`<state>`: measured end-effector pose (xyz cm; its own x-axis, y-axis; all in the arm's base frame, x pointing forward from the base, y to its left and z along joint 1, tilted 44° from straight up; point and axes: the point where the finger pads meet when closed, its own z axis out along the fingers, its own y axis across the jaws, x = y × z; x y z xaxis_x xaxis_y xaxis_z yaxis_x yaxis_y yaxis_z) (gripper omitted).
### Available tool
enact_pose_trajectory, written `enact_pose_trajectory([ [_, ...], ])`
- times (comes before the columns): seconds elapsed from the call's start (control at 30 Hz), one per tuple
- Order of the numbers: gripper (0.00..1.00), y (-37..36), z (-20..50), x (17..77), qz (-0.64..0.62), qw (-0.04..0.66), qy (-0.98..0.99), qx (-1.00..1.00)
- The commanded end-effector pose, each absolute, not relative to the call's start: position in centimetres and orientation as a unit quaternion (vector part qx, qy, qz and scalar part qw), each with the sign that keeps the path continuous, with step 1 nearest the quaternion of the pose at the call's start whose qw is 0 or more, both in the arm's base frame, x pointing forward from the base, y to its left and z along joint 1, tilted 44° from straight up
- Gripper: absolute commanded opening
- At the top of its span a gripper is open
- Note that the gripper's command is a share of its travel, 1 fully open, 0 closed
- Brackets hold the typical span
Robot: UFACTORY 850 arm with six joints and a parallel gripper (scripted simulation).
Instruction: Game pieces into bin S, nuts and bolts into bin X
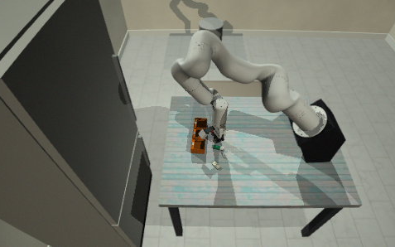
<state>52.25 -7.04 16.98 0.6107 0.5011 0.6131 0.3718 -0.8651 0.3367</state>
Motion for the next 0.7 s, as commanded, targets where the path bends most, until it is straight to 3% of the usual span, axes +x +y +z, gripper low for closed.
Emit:
enact_pose_trajectory([
  [0.0, 0.0, -7.0, 17.0, 52.3, 0.368, 0.088, 0.244, 0.893],
  [0.67, 0.0, -7.2, 20.8, 48.5, 0.368, 0.088, 0.244, 0.893],
])
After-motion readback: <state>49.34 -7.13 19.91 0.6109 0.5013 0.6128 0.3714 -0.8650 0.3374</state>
